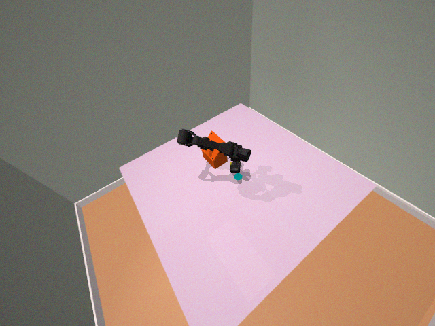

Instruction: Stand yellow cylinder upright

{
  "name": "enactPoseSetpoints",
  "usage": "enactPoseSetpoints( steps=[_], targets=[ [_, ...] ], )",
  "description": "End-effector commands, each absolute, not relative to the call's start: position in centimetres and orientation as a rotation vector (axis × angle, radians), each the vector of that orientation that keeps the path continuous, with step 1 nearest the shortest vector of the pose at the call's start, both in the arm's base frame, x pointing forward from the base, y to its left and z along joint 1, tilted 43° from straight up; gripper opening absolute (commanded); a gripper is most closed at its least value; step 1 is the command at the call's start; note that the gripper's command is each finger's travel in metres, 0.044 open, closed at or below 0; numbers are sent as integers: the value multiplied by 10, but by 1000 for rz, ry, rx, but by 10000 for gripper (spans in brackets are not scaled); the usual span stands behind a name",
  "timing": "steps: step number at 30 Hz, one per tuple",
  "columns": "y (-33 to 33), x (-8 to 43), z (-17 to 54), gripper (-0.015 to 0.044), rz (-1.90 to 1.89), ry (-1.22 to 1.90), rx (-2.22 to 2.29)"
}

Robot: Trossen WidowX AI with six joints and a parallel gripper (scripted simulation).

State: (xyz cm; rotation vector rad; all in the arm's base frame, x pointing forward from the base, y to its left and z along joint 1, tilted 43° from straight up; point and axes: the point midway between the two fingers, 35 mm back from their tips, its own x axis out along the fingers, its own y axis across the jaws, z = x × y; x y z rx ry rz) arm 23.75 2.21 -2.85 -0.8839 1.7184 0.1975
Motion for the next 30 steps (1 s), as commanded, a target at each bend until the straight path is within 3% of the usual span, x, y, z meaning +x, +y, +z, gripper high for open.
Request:
enactPoseSetpoints(
  steps=[1,30],
  targets=[
    [22,236,-30,105,226,1708,-858],
    [18,232,-43,105,365,1624,-710]
  ],
)
